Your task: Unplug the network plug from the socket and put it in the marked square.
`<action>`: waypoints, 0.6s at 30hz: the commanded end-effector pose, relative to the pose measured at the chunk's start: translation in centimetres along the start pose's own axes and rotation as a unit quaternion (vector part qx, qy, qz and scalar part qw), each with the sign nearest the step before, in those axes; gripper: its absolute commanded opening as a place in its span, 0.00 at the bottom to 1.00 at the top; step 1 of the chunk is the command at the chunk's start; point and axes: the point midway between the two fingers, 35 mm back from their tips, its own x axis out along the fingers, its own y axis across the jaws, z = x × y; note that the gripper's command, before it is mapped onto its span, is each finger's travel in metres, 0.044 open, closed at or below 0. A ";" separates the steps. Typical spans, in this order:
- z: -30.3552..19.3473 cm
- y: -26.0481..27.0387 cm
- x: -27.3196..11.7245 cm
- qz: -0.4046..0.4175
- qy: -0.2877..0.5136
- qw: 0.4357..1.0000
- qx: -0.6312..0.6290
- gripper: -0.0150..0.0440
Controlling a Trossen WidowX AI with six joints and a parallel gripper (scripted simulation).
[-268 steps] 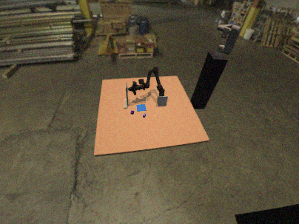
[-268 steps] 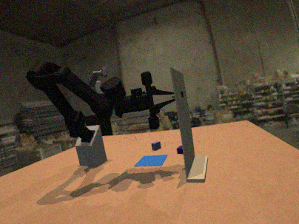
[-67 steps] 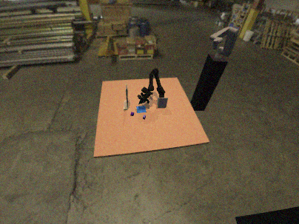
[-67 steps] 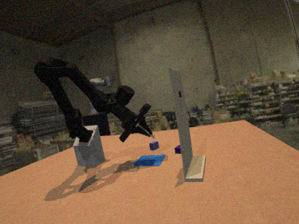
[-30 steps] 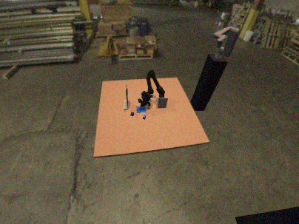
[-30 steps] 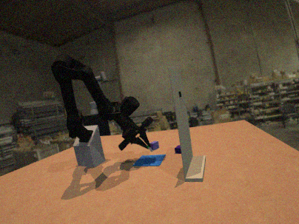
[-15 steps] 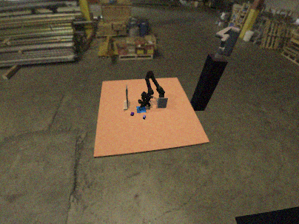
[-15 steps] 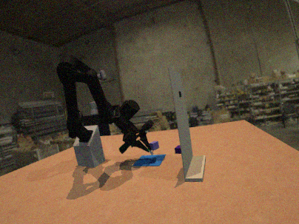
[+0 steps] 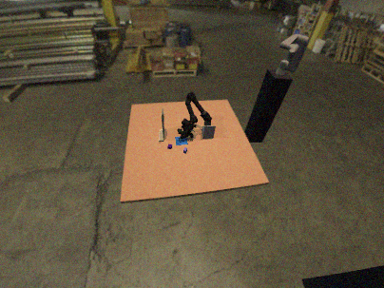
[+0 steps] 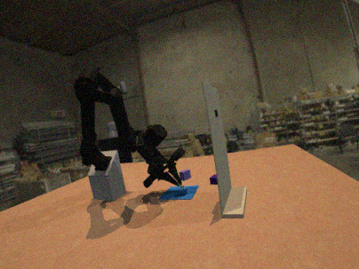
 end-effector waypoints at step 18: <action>0.2 -0.7 0.8 0.000 -0.001 1.000 -0.001 0.25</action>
